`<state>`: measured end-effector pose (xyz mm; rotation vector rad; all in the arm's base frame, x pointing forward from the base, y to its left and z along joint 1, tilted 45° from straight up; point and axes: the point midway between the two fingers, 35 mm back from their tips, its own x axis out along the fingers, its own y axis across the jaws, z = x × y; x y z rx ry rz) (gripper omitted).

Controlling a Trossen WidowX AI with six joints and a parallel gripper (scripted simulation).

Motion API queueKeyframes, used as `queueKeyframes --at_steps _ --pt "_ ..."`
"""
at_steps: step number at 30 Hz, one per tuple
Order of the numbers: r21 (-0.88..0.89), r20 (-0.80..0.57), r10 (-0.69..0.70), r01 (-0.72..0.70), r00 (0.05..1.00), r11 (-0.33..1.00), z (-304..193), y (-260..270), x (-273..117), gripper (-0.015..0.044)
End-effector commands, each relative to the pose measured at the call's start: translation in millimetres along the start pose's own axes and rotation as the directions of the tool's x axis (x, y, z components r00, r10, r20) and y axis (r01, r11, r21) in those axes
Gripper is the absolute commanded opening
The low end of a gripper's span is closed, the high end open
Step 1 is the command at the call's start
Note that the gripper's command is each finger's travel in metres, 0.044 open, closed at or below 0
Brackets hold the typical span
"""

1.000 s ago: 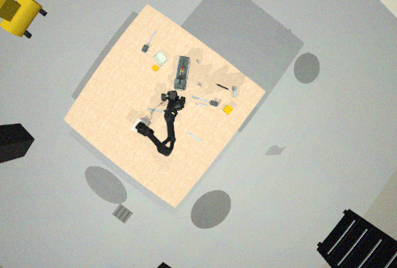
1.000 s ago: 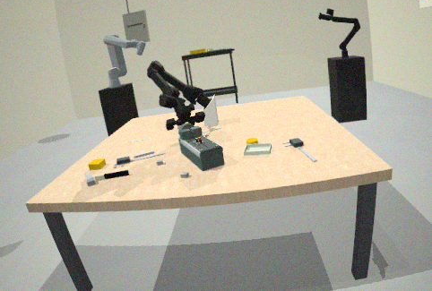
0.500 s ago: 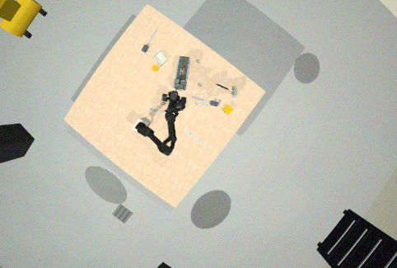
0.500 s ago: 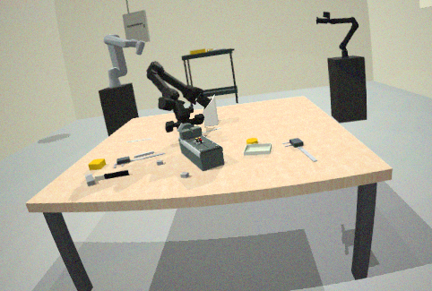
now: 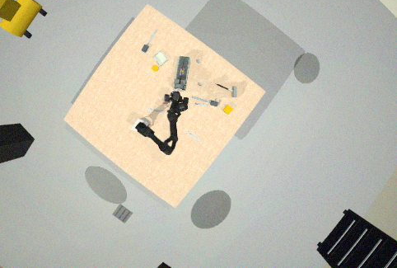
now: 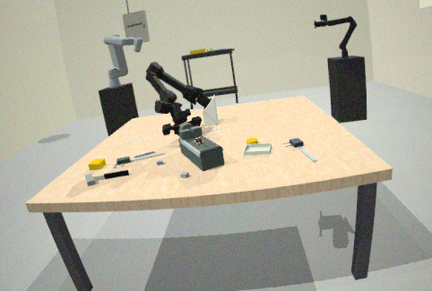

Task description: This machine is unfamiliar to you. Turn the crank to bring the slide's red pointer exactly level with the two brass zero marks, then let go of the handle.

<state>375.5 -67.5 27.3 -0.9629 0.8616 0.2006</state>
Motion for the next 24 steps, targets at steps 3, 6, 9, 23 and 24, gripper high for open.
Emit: queueKeyframes --at_steps 3,6,9,23,24 --pt "-0.003 -0.002 -0.007 0.007 1.0 1.0 -1.4 -9.8 1.6 0.0" --pt "-0.003 -0.002 -0.007 0.007 1.0 1.0 -1.2 -10.3 1.6 0.0" --pt "-0.003 -0.002 -0.008 0.008 1.0 1.0 -1.1 -11.2 1.5 0.0" --pt "-0.003 -0.002 -0.008 0.008 1.0 1.0 -0.7 -14.4 1.2 0.0" --pt "-0.003 -0.002 -0.008 0.008 1.0 1.0 -0.6 -14.6 1.1 0.0"
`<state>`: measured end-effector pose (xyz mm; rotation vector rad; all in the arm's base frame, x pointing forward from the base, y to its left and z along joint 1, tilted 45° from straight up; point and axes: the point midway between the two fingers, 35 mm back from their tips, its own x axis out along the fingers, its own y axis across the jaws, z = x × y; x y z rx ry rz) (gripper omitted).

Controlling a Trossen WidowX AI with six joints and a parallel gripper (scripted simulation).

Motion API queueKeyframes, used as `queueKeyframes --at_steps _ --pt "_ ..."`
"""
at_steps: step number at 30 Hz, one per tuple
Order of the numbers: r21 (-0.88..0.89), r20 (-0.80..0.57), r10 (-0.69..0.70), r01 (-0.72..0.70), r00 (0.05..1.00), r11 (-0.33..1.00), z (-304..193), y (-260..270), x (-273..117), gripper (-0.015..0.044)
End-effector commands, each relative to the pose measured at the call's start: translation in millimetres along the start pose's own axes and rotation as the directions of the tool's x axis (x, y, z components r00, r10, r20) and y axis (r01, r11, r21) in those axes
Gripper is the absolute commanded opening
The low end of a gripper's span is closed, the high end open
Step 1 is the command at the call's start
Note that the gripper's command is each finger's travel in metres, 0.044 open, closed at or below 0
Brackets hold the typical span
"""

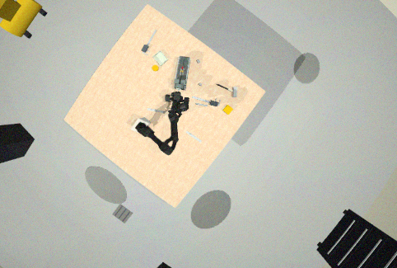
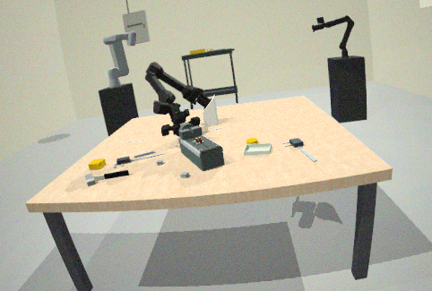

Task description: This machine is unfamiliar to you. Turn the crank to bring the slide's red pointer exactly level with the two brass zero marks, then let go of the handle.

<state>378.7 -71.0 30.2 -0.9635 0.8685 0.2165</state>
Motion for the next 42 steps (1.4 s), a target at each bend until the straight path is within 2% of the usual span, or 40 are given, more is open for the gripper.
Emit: queueKeyframes --at_steps 1,42 --pt "0.004 -0.002 -0.022 0.022 1.0 1.0 -0.4 -9.3 0.2 0.0" --pt "0.004 -0.002 -0.023 0.023 1.0 1.0 0.4 -13.3 -0.8 0.0"
